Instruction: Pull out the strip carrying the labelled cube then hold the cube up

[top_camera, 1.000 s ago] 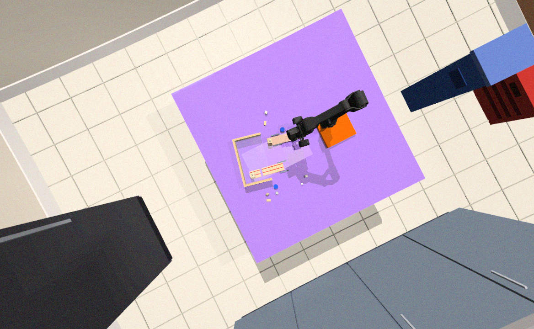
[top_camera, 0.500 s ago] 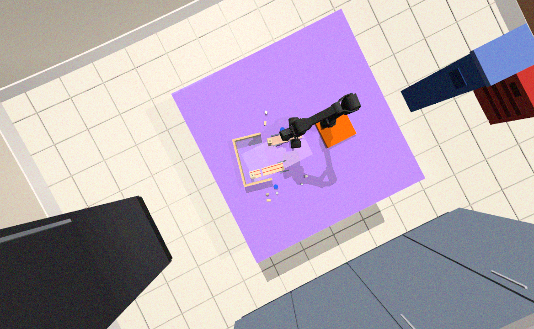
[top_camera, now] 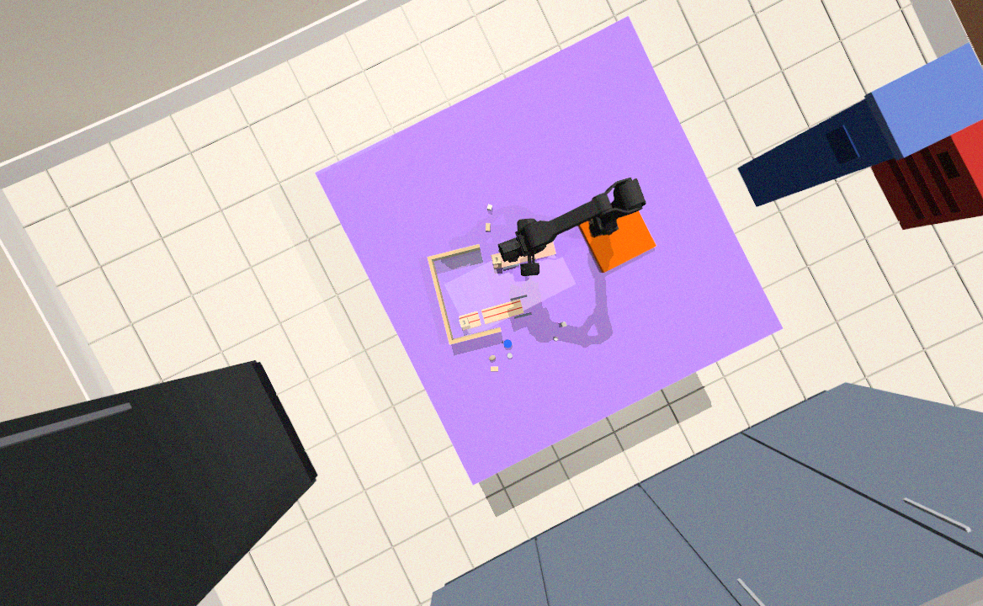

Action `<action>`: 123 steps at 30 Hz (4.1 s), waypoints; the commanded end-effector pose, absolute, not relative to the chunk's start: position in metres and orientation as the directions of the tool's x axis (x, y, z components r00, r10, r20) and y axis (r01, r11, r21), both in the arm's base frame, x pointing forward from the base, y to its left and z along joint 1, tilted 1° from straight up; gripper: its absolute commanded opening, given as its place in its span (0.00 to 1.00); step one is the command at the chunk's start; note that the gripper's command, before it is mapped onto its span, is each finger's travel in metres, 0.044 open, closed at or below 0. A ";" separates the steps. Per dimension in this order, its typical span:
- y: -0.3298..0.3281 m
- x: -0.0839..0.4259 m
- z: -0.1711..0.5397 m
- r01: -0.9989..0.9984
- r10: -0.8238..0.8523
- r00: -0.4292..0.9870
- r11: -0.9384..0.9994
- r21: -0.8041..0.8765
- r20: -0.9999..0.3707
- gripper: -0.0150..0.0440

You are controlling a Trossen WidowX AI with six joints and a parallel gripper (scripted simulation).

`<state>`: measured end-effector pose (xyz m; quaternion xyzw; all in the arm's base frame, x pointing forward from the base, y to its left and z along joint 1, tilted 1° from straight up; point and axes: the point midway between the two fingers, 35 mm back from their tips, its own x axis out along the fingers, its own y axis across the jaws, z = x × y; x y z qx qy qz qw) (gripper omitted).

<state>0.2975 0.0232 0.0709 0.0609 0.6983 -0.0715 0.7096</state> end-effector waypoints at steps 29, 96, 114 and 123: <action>0.022 0.403 0.092 0.182 -0.016 0.029 0.983 -0.010 -0.999 1.00; 0.020 0.367 0.068 0.184 -0.016 0.027 0.983 -0.011 -1.000 0.25; 0.017 0.317 0.079 0.182 -0.016 0.021 0.983 -0.012 -1.000 0.25; 0.017 0.305 0.085 0.182 -0.016 0.019 0.983 -0.012 -1.000 0.25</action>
